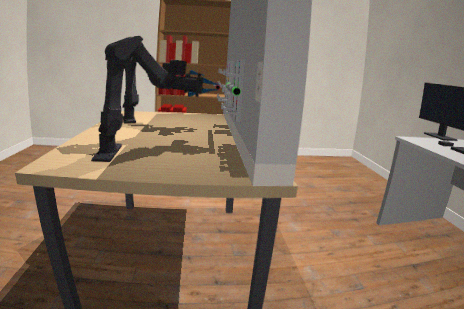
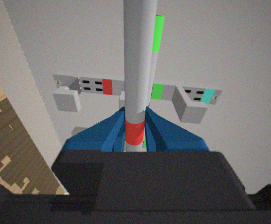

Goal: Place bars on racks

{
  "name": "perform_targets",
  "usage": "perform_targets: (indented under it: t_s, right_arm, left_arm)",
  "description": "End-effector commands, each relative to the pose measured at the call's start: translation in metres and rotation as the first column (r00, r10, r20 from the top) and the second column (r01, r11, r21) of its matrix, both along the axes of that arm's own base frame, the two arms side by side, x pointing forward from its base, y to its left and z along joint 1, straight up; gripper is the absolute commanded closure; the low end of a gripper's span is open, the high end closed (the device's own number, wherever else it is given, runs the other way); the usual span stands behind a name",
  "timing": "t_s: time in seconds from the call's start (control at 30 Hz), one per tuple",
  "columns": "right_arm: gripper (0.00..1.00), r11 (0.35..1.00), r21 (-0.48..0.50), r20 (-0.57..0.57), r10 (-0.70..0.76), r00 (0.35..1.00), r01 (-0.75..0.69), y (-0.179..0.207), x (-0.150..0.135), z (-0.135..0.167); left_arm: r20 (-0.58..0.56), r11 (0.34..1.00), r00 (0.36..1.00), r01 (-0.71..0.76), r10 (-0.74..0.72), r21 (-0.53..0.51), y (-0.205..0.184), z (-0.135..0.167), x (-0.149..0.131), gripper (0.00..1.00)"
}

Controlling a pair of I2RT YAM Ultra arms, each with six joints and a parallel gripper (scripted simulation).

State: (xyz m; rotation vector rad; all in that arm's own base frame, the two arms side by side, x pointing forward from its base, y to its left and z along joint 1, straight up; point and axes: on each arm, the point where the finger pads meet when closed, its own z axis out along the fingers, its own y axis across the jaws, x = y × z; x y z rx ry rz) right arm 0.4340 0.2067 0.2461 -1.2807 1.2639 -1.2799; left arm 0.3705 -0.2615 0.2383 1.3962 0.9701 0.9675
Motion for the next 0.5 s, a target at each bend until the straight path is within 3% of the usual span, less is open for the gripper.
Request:
perform_targets:
  t_s: [0.0, 0.47]
  right_arm:
    - [1.00, 0.997, 0.071, 0.064, -0.008, 0.998, 0.003, -0.0042, 0.0004, 0.0208]
    - [1.00, 0.997, 0.071, 0.064, -0.008, 0.998, 0.003, -0.0042, 0.0004, 0.0166]
  left_arm:
    - [0.027, 0.999, 1.000, 0.009, -0.008, -0.042, 0.0051, 0.0145, -0.0005, 0.00]
    - [0.026, 0.999, 1.000, 0.009, -0.008, -0.041, 0.0149, 0.0143, 0.0056, 0.00]
